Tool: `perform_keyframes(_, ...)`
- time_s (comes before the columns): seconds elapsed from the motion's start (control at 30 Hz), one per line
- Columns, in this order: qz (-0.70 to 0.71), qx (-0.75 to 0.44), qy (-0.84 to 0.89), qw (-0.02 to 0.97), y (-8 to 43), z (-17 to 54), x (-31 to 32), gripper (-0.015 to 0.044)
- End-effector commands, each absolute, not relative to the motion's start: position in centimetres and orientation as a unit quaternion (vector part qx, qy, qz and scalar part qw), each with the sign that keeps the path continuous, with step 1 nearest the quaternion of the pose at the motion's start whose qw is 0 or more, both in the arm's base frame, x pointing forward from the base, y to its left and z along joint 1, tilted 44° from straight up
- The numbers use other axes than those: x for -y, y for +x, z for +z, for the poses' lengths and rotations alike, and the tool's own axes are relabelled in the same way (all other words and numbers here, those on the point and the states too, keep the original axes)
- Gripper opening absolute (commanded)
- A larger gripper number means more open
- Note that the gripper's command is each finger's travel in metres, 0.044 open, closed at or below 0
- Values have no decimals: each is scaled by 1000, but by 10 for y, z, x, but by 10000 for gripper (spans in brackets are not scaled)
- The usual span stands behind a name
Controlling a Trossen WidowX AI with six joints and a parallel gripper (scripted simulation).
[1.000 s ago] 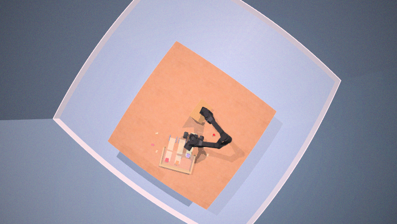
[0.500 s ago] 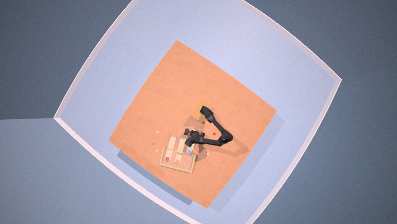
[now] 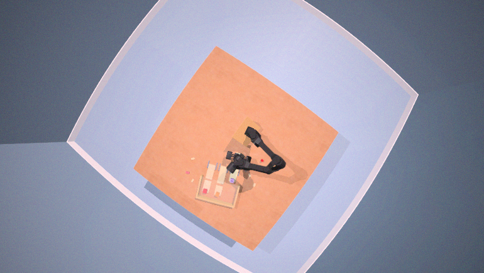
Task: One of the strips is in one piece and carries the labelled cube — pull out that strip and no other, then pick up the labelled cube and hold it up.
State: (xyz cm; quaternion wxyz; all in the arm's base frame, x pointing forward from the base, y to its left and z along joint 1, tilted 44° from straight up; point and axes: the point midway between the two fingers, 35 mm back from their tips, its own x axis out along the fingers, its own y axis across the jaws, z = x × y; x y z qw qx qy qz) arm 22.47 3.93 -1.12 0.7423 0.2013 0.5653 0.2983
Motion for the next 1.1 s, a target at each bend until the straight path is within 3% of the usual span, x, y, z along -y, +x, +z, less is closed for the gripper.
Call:
perform_keyframes(0.0,300,-574,203,735,211,-16,-43,0)
perform_keyframes(1.07,300,-574,203,734,190,-22,-41,0)
